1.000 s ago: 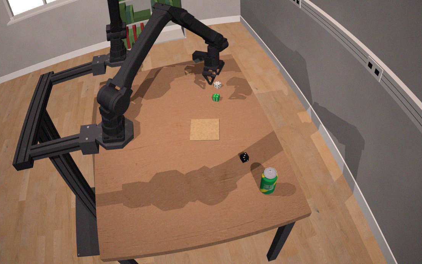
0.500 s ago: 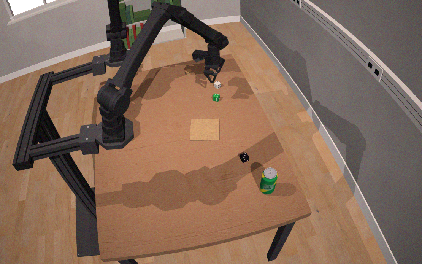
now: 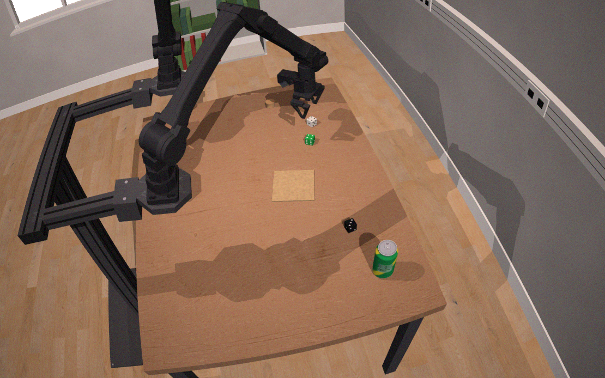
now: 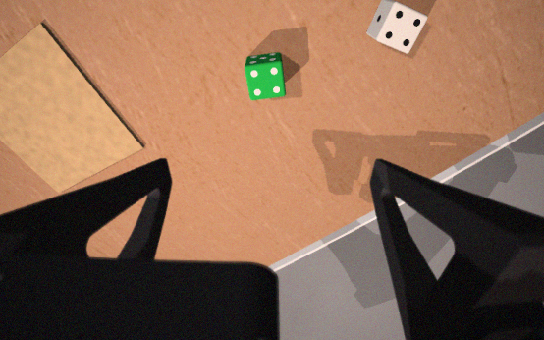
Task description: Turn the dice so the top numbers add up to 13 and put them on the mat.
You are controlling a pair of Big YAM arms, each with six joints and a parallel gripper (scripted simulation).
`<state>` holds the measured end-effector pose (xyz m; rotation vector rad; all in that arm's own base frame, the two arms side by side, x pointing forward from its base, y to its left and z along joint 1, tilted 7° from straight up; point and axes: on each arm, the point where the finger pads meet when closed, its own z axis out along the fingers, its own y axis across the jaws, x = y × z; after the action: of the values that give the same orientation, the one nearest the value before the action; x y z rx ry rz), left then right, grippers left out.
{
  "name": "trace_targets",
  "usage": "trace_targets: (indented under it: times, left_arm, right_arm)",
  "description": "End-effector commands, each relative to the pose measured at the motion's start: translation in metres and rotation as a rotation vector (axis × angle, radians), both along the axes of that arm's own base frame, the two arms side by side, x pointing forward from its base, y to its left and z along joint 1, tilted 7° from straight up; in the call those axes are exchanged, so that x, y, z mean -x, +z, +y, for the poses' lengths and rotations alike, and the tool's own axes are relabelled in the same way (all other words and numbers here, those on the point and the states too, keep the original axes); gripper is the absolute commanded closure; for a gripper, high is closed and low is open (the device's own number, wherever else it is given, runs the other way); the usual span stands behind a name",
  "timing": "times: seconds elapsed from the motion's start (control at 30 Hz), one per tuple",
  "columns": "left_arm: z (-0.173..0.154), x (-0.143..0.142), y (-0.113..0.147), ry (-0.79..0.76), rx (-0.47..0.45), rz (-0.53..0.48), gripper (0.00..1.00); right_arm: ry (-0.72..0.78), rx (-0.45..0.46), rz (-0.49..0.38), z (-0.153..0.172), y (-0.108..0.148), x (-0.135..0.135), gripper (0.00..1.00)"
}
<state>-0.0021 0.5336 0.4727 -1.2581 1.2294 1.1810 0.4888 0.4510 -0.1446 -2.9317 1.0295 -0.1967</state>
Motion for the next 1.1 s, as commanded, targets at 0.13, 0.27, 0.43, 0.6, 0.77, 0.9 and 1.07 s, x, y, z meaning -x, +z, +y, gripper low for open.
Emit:
trace_targets:
  times: [0.13, 0.27, 0.43, 0.6, 0.77, 0.9, 1.07]
  left_arm:
    - [0.004, 0.003, 0.038, 0.001, -0.067, 0.016, 0.0]
    - [0.004, 0.003, 0.038, 0.001, -0.067, 0.016, 0.0]
    - [0.004, 0.003, 0.038, 0.001, -0.067, 0.016, 0.0]
    - [0.004, 0.003, 0.038, 0.001, -0.067, 0.016, 0.0]
    - [0.004, 0.003, 0.038, 0.001, -0.067, 0.016, 0.0]
    - [0.004, 0.003, 0.038, 0.001, -0.067, 0.016, 0.0]
    - [0.004, 0.003, 0.038, 0.001, -0.067, 0.016, 0.0]
  right_arm:
    - [-0.282, -0.062, -0.027, 0.01, -0.011, -0.019, 0.0]
    - [-0.426, -0.083, -0.027, 0.011, -0.016, -0.019, 0.0]
    - [-0.528, -0.097, -0.027, 0.009, -0.02, -0.02, 0.0]
    - [-0.696, -0.121, -0.028, 0.008, -0.027, -0.022, 0.0]
    - [-0.845, -0.134, -0.024, 0.008, -0.034, -0.019, 0.0]
    - [-0.957, -0.158, -0.027, 0.009, -0.038, -0.021, 0.0]
    - [-1.038, -0.167, -0.027, 0.007, -0.04, -0.022, 0.0]
